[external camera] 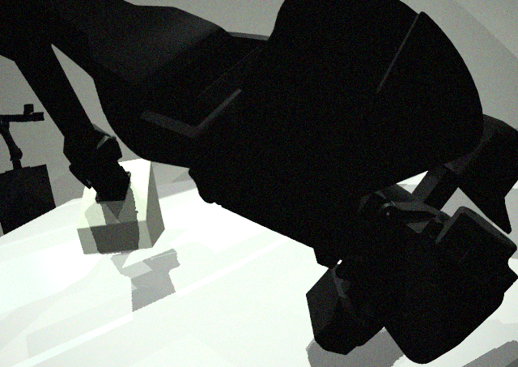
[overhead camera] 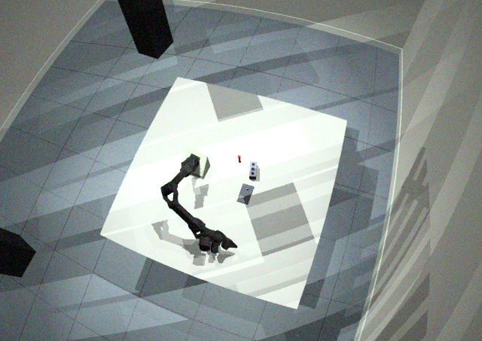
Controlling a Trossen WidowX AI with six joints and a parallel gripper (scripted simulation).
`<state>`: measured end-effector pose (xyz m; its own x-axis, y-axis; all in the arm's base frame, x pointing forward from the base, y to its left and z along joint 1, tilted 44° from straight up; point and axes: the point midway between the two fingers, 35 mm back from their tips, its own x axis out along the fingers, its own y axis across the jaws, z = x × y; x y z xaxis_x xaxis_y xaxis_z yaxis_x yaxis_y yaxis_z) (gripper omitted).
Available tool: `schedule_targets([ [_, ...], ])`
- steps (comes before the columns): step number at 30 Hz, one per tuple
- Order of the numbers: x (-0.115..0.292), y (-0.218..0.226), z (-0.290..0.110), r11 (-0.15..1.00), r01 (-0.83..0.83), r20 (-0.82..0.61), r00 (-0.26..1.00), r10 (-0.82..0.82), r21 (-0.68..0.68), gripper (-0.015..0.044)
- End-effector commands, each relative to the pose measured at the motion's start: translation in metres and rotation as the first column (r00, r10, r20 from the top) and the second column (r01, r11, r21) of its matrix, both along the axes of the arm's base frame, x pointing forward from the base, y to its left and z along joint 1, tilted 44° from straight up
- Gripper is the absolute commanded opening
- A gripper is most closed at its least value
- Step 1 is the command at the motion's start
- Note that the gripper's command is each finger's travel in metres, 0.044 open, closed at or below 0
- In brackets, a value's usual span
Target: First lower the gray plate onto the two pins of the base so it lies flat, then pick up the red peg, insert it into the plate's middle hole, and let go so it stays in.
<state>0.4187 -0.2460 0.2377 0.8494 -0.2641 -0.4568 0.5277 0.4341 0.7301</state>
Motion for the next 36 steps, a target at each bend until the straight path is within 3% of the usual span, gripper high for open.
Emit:
schedule_targets([
  [1,0.026,0.043,-0.044,0.993,-0.005,-0.124,0.992,0.020,0.118,0.0440],
  [6,0.045,0.114,-0.101,0.973,0.036,-0.320,0.947,0.040,0.228,0.0440],
  [11,0.042,0.186,-0.152,0.963,0.105,-0.515,0.856,0.038,0.247,0.0440],
  [15,0.027,0.243,-0.187,0.970,0.150,-0.651,0.759,0.010,0.189,0.0440],
  [20,-0.009,0.311,-0.225,0.986,0.166,-0.779,0.621,-0.090,0.018,0.0440],
  [25,-0.051,0.361,-0.251,0.967,0.127,-0.803,0.539,-0.252,-0.218,0.0440],
  [29,-0.088,0.395,-0.263,0.900,0.051,-0.740,0.550,-0.386,-0.432,0.0440],
  [36,-0.093,0.400,-0.263,0.884,0.036,-0.723,0.561,-0.404,-0.466,0.0440],
])
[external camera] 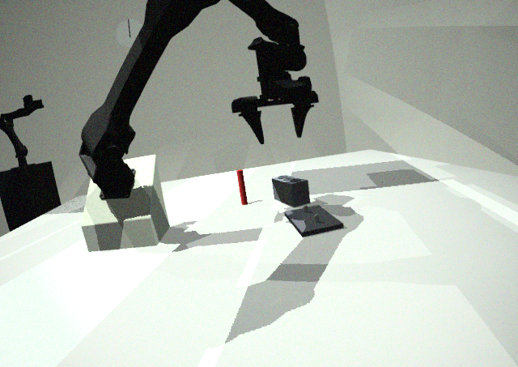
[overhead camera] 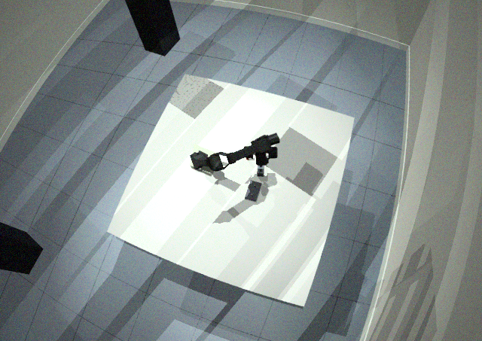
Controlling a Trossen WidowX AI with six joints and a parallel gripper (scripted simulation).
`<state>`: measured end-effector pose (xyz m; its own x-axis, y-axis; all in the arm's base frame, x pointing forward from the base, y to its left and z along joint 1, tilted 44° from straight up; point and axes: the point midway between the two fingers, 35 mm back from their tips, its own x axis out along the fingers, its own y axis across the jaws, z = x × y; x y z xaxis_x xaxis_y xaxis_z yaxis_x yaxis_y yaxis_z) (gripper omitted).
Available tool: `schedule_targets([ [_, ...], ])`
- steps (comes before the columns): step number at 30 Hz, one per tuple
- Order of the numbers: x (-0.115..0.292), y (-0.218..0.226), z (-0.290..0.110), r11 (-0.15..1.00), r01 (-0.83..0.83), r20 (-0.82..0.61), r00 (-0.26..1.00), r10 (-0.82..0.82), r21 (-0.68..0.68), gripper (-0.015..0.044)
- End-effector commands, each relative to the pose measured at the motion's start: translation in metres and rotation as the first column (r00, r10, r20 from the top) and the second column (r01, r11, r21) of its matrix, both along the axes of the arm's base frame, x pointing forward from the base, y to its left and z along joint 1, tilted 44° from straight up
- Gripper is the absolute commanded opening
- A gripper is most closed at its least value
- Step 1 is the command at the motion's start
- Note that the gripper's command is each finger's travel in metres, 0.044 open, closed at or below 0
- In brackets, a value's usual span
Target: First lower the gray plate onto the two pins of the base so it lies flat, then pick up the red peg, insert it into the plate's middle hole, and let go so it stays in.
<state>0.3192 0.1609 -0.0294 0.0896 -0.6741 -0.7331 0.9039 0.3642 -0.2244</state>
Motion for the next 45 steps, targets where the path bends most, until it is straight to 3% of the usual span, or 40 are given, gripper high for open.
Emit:
schedule_targets([
  [1,0.006,-0.007,0.004,1.000,0.021,0.019,1.000,-0.021,-0.011,0.0440],
  [7,0.011,-0.043,-0.034,1.000,0.021,0.020,1.000,-0.021,-0.013,0.0440],
  [45,0.016,-0.087,-0.079,1.000,0.021,0.020,1.000,-0.021,-0.015,0.0440],
])
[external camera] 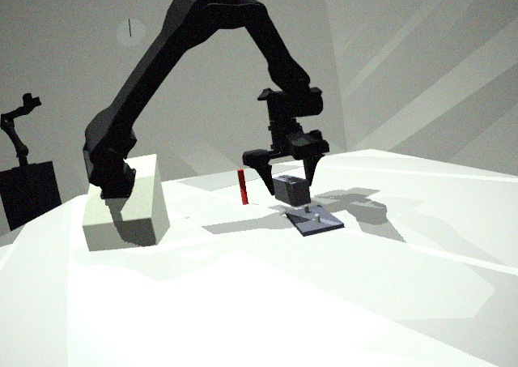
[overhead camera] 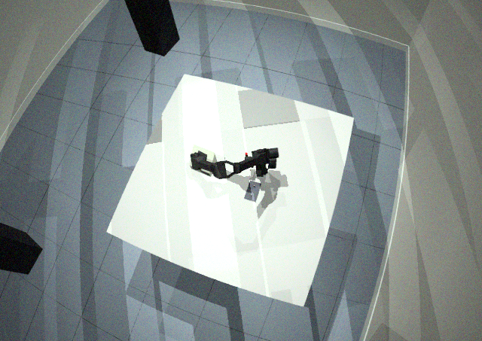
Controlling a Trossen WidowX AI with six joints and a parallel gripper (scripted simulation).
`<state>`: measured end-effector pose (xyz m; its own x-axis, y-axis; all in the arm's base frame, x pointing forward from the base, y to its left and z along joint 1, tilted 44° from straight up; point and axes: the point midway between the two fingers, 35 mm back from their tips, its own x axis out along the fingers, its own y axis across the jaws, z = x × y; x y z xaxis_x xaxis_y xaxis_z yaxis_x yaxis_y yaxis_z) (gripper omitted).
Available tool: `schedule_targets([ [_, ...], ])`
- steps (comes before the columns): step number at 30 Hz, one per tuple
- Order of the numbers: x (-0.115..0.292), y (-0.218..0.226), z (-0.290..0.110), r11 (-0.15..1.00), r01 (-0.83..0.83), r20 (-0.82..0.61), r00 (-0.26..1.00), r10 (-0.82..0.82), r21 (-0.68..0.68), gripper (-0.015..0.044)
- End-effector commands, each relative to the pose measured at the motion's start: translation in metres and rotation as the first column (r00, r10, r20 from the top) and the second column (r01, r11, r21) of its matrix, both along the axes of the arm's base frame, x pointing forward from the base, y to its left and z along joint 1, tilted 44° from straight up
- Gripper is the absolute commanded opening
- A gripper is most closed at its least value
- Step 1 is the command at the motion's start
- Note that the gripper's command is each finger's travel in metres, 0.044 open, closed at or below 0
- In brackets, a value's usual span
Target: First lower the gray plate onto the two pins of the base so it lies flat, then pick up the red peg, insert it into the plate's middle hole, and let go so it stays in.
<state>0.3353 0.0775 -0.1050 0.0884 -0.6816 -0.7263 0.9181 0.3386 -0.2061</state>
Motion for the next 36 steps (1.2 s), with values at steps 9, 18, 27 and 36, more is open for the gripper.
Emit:
schedule_targets([
  [9,0.000,-0.011,-0.010,1.000,-0.005,-0.003,1.000,0.005,-0.009,0.0414],
  [18,0.000,-0.011,-0.010,1.000,-0.005,-0.003,1.000,0.005,-0.009,0.0177],
  [27,0.000,-0.011,-0.010,1.000,-0.005,-0.003,1.000,0.005,-0.009,0.0078],
  [36,0.002,0.007,0.002,1.000,-0.006,-0.003,1.000,0.006,-0.004,0.0000],
])
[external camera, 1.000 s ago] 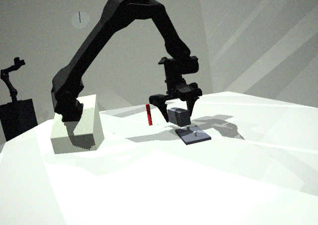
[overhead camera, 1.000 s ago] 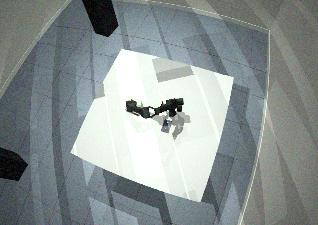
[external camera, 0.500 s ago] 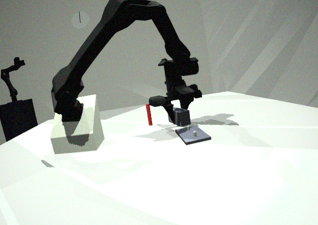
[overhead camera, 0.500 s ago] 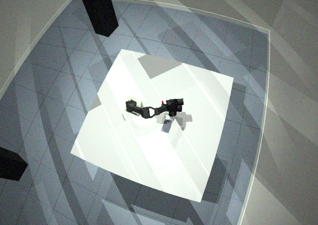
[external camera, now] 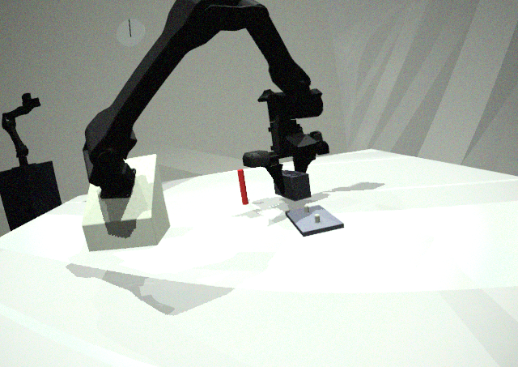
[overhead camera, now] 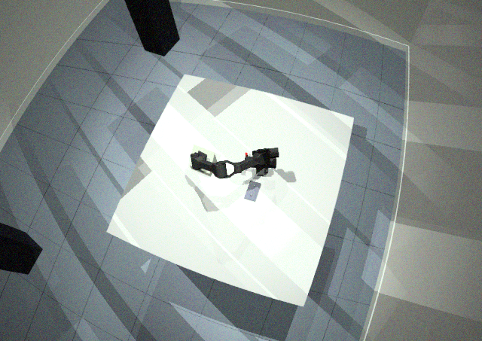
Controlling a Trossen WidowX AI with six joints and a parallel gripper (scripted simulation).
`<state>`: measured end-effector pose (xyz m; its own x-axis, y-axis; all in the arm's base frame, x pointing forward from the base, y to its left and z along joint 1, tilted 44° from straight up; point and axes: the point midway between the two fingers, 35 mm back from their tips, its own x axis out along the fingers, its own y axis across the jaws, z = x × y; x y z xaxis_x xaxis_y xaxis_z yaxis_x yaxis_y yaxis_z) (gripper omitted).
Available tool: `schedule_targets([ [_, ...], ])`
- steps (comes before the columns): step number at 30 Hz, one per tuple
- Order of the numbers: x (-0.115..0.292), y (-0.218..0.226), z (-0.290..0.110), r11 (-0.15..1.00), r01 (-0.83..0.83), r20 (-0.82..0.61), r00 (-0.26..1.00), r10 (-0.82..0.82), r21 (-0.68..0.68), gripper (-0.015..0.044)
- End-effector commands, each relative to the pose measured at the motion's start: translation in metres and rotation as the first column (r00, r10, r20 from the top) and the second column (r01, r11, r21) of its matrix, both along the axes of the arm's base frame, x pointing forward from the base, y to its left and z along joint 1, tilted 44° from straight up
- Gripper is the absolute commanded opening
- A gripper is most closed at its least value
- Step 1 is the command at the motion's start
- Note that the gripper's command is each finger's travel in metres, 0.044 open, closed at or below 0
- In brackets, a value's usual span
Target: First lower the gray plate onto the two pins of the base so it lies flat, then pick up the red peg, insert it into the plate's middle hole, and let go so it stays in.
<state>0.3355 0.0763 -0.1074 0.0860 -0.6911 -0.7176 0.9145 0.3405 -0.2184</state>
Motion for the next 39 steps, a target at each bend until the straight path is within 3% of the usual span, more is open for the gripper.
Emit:
schedule_targets([
  [1,0.002,0.011,0.007,1.000,-0.001,0.005,1.000,0.001,0.010,0.0000],
  [39,-0.013,0.092,0.081,1.000,0.001,0.004,1.000,-0.001,0.011,0.0000],
])
